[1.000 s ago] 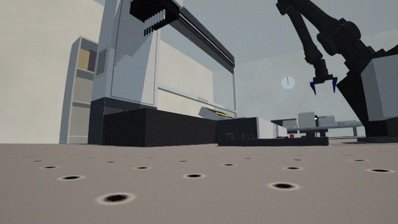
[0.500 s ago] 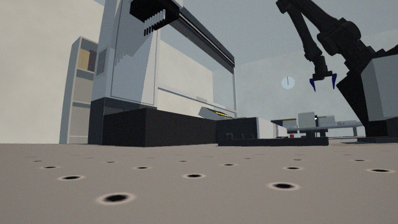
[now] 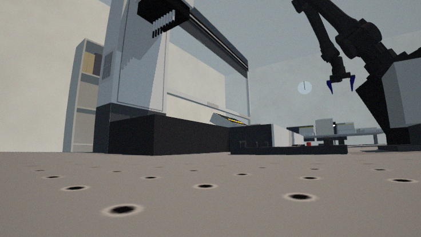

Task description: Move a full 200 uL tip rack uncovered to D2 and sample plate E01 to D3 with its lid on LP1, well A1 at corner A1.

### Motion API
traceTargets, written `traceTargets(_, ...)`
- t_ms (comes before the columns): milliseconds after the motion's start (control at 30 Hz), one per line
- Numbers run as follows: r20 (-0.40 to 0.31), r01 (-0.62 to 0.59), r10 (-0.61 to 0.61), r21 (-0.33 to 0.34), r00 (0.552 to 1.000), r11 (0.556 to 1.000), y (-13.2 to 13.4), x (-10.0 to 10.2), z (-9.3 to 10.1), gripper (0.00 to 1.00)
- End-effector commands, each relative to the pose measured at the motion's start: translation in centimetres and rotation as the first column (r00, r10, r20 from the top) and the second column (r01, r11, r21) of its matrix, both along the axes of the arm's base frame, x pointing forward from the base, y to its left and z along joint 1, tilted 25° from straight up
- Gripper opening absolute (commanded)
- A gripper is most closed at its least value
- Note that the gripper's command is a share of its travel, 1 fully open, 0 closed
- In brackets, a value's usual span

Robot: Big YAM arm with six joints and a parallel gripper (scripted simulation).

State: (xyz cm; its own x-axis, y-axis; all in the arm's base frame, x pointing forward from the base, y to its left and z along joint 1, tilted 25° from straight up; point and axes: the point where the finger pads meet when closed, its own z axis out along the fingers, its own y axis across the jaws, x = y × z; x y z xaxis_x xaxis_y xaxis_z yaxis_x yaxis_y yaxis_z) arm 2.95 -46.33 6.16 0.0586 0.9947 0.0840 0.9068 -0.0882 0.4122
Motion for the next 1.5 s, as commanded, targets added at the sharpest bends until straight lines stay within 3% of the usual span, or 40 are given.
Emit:
traceTargets(0,-0.005,-0.003,0.003,-0.077,1.000,0.997,-2.4,1.4,4.0,1.00)
traceTargets(167,-0.005,-0.003,0.003,-0.070,1.000,0.998,-2.5,2.7,4.5,1.00)
traceTargets(633,0.007,-0.003,0.004,-0.078,1.000,0.997,-2.8,8.9,8.9,1.00)
traceTargets(733,0.004,0.016,-0.015,-0.054,1.000,0.998,-3.1,8.4,8.0,1.00)
traceTargets(767,0.005,-0.001,0.002,-0.060,1.000,0.998,-2.9,9.7,8.5,1.00)
traceTargets(1033,0.012,-0.003,0.004,-0.079,1.000,0.997,-3.0,13.2,11.7,1.00)
traceTargets(1100,0.012,-0.003,0.004,-0.079,1.000,0.997,-3.0,13.3,11.8,1.00)
traceTargets(1133,0.011,0.029,-0.029,-0.074,1.000,0.997,-3.6,11.7,11.4,1.00)
traceTargets(1200,0.003,0.029,-0.029,-0.031,1.000,0.999,-2.6,11.5,9.5,1.00)
traceTargets(1333,0.003,0.029,-0.029,-0.034,1.000,0.999,-2.5,11.5,9.7,1.00)
traceTargets(1400,0.006,-0.003,0.003,-0.049,1.000,0.999,-0.8,13.1,9.8,1.00)
traceTargets(1467,0.006,-0.003,0.003,-0.049,1.000,0.999,0.2,13.1,9.8,1.00)
